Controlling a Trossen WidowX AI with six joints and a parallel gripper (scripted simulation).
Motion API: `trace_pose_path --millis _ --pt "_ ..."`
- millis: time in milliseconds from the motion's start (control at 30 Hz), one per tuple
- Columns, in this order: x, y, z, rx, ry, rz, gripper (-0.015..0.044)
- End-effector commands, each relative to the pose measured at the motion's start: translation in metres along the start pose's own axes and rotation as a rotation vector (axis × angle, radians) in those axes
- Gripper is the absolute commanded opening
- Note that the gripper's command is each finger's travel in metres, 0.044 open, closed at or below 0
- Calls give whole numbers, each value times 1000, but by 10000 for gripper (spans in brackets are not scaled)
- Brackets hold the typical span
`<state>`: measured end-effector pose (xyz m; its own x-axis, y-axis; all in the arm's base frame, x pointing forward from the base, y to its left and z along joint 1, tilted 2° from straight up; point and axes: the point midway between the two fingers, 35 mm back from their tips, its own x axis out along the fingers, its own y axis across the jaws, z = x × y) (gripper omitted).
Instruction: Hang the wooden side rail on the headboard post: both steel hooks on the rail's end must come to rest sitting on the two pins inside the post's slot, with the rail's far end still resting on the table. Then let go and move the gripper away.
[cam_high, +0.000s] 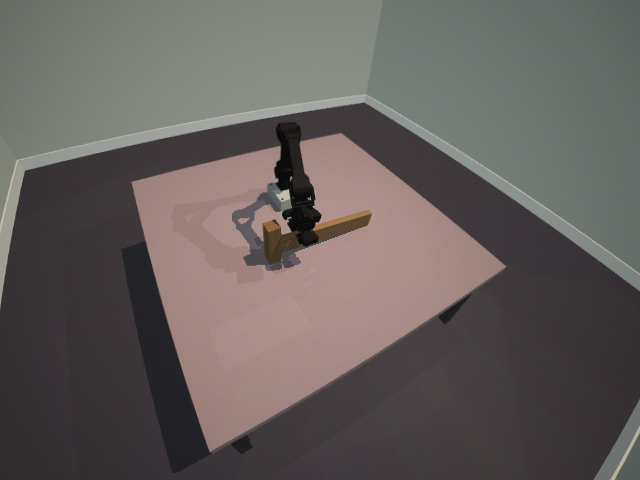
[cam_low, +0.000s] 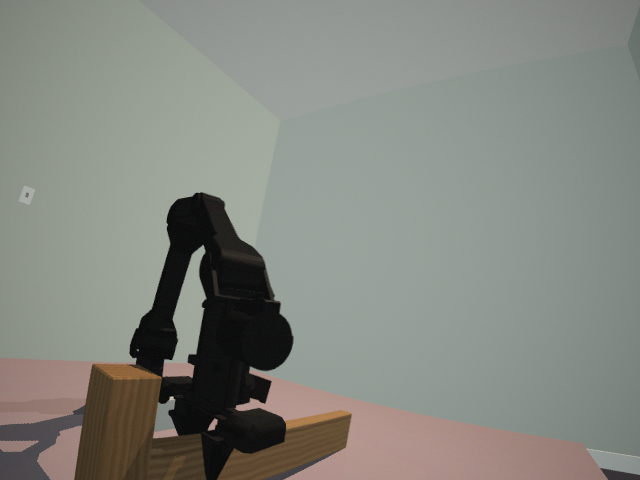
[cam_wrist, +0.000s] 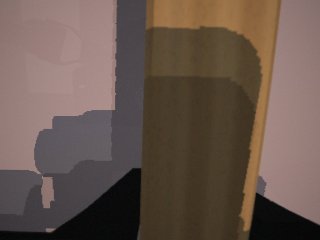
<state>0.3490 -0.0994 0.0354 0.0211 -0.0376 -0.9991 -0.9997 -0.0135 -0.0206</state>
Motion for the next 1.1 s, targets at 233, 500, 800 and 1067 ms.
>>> trace_pose_path --millis 233,500,800,1067 --pt "2 -1 -1 0 3 -4 0" --pt "3 -1 -1 0 3 -4 0" --pt "4 -1 -1 0 3 -4 0" --pt "6 -1 -1 0 3 -4 0"
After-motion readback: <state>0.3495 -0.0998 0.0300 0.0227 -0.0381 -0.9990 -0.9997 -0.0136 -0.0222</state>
